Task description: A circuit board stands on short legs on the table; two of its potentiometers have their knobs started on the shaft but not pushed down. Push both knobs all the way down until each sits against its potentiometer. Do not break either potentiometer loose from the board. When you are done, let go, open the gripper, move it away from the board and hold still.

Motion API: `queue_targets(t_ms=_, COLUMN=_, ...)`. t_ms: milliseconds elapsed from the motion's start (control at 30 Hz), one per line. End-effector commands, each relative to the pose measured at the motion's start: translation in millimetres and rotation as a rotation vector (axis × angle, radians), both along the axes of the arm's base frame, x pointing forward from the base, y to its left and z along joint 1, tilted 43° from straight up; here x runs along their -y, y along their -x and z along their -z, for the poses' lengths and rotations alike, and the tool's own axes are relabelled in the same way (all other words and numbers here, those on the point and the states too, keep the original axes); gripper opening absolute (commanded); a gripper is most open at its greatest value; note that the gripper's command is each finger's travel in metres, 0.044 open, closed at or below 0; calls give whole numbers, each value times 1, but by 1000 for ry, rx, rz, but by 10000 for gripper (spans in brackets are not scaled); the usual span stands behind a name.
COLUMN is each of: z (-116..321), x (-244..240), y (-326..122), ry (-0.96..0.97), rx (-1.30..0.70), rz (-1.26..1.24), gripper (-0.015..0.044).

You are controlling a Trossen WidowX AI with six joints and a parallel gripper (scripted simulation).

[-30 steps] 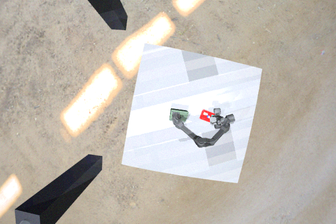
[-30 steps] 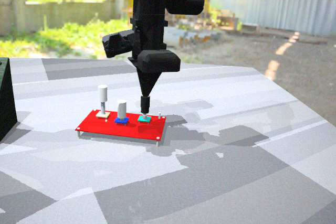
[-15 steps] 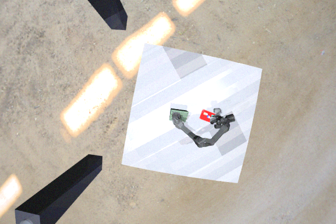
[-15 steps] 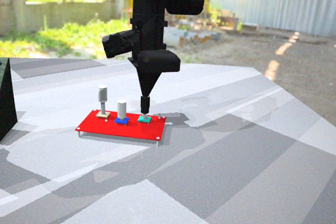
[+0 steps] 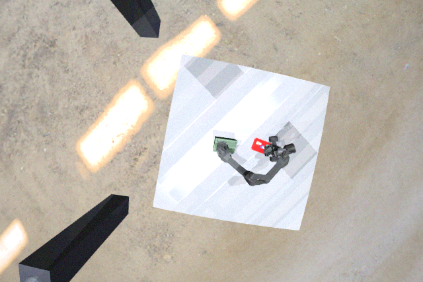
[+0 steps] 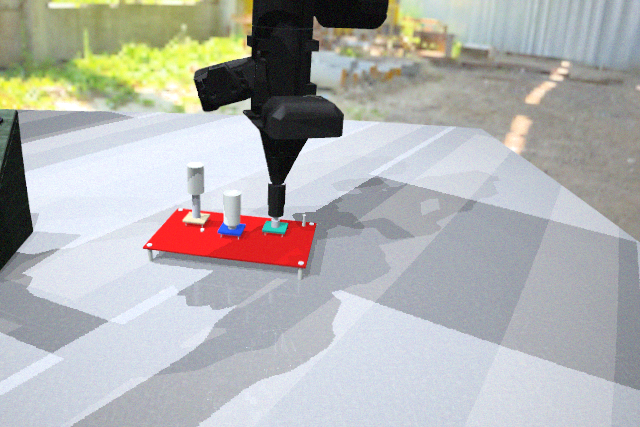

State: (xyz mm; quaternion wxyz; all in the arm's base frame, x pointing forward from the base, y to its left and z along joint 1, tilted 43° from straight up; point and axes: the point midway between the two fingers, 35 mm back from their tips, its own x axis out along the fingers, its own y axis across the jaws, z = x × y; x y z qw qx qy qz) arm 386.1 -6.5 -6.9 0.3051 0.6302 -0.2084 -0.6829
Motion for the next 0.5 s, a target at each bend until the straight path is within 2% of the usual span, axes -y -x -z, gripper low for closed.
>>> queue_targets(t_ms=0, z=2, x=5, y=-2, ry=1, rx=4, rz=8, gripper=0)
queue_targets(t_ms=467, z=4, x=7, y=-2, ry=1, rx=4, rz=8, gripper=0)
